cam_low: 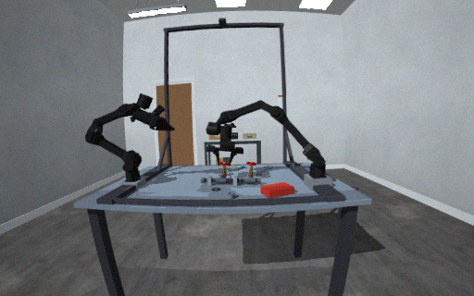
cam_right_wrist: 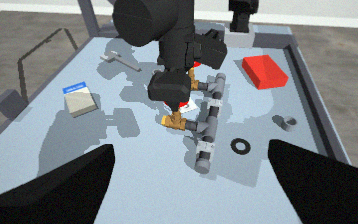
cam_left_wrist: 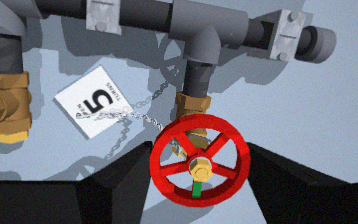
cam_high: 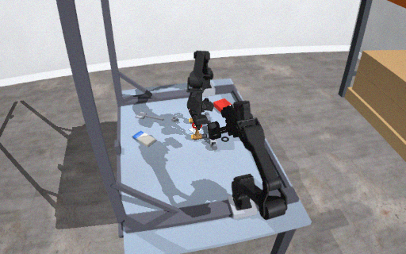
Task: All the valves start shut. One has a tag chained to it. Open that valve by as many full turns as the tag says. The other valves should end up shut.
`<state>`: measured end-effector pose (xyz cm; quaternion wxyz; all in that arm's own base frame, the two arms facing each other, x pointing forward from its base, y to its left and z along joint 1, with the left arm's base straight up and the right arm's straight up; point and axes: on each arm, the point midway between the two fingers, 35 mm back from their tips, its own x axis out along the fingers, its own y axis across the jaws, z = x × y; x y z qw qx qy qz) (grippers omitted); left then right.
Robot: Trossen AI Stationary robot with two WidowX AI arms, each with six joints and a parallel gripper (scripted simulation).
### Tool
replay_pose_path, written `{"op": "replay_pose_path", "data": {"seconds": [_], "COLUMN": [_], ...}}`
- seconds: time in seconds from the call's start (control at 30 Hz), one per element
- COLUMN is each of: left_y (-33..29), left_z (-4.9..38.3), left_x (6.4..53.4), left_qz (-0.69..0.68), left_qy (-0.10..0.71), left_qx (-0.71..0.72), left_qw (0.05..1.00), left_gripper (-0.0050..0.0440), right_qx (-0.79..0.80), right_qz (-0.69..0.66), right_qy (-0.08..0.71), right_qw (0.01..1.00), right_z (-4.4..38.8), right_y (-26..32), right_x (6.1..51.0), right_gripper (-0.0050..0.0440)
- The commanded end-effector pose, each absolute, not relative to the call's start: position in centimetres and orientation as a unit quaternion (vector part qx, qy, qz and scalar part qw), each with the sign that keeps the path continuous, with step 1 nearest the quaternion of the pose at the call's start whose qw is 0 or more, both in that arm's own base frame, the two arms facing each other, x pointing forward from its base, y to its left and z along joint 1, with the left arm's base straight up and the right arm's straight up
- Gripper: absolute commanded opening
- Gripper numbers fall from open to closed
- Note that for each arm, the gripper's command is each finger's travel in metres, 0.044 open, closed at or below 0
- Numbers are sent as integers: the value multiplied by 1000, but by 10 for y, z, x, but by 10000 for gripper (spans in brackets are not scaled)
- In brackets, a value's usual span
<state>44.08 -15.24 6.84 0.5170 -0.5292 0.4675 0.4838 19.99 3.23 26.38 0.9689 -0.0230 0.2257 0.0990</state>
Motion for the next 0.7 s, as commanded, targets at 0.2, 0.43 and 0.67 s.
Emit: {"op": "replay_pose_path", "data": {"seconds": [0.2,0.43,0.67], "left_y": [-153,-153,-153], "left_z": [86,87,86], "left_x": [442,442,442], "left_qz": [534,545,545], "left_qy": [391,377,377], "left_qx": [-609,-620,-620], "left_qw": [437,421,421], "left_gripper": [213,213,213], "right_qx": [-23,-23,-23], "right_qz": [100,100,100], "right_qy": [218,218,218], "right_qw": [971,971,971], "right_z": [270,270,270], "right_y": [33,33,33], "right_x": [200,200,200], "right_gripper": [400,400,400]}}
